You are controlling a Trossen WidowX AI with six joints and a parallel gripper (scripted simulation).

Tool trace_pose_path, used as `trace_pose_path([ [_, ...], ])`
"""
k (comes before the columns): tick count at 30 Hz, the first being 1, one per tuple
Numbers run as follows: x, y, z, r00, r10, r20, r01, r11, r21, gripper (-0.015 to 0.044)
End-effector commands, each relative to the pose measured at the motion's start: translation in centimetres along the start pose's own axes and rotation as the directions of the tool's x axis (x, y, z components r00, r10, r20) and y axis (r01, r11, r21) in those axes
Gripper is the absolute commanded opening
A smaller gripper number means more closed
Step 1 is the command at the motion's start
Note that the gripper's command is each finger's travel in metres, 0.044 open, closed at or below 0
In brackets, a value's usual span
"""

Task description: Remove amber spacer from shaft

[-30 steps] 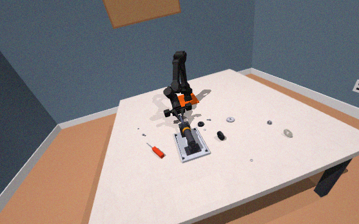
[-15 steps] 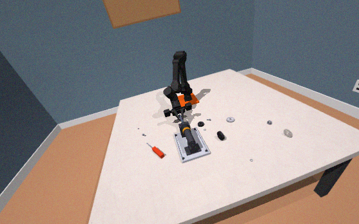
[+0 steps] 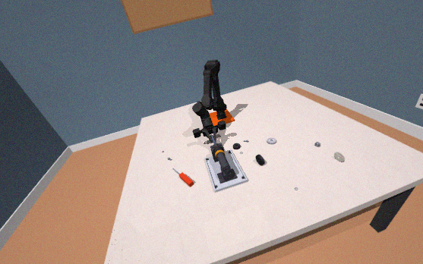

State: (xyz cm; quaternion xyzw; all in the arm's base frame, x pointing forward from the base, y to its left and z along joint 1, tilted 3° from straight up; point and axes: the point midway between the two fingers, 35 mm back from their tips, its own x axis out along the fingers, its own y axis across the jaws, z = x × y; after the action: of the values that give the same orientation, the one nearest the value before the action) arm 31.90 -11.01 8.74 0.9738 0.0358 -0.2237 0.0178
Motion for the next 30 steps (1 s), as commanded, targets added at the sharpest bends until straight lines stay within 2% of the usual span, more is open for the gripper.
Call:
trace_pose_path([
  [1, -0.09, 0.01, 0.07, 1.000, 0.001, 0.001, -0.001, 1.000, -0.003, 0.0000],
  [30, -0.36, 0.01, 0.23, 1.000, 0.001, 0.001, -0.001, 1.000, -0.004, 0.0000],
])
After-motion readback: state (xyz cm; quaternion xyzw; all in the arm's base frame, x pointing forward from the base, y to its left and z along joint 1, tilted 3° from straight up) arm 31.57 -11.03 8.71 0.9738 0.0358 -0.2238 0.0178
